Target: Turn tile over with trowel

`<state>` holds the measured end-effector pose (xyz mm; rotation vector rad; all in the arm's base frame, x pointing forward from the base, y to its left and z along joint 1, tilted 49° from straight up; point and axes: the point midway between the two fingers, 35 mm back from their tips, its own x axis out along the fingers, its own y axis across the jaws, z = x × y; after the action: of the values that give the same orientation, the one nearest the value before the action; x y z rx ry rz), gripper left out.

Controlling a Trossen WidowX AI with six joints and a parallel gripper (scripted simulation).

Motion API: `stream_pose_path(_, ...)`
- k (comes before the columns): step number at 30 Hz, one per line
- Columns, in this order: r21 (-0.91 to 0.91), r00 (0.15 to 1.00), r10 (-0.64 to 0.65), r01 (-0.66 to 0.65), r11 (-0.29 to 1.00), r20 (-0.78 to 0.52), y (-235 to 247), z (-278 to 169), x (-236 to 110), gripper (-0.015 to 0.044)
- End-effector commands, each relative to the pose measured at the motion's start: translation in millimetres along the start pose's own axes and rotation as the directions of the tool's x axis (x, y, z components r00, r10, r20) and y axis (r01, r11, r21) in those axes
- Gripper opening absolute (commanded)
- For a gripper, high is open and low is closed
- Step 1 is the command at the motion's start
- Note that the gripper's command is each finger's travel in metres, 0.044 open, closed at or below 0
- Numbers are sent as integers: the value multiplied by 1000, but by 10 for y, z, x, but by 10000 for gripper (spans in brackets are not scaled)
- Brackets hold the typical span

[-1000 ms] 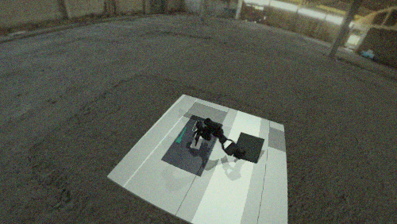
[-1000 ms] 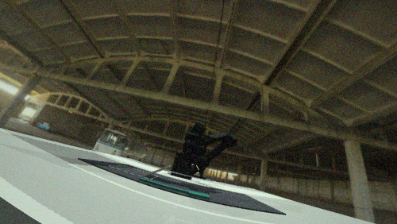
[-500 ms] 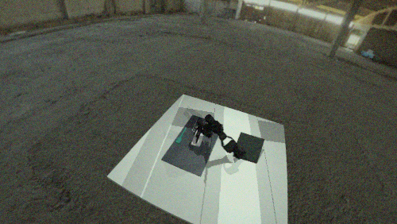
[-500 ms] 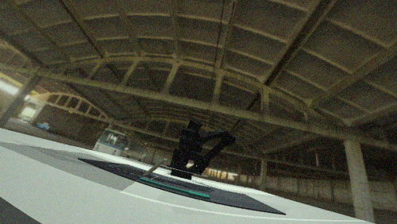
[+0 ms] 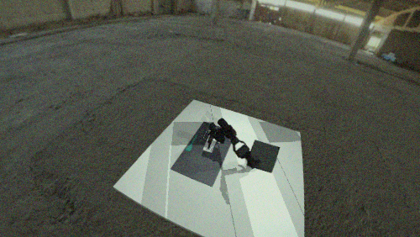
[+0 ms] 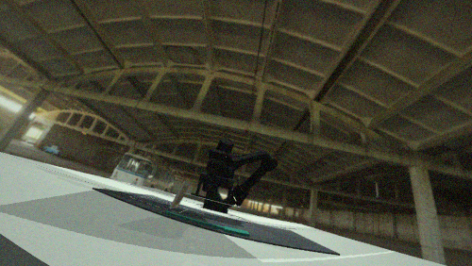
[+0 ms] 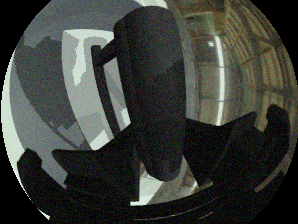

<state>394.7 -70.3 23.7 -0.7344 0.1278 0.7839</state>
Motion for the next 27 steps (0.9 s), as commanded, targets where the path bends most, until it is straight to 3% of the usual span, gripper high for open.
stream_pose_path(1, -12, 1000, -11, 11, 1000, -2, -45, -83, -18, 0)
stream_pose_path(14, -13, 1000, -11, 11, 1000, -2, -24, -191, 1, 0)
stream_pose_path(27, -11, 1000, -10, 10, 1000, -2, -181, 198, -120, 0)
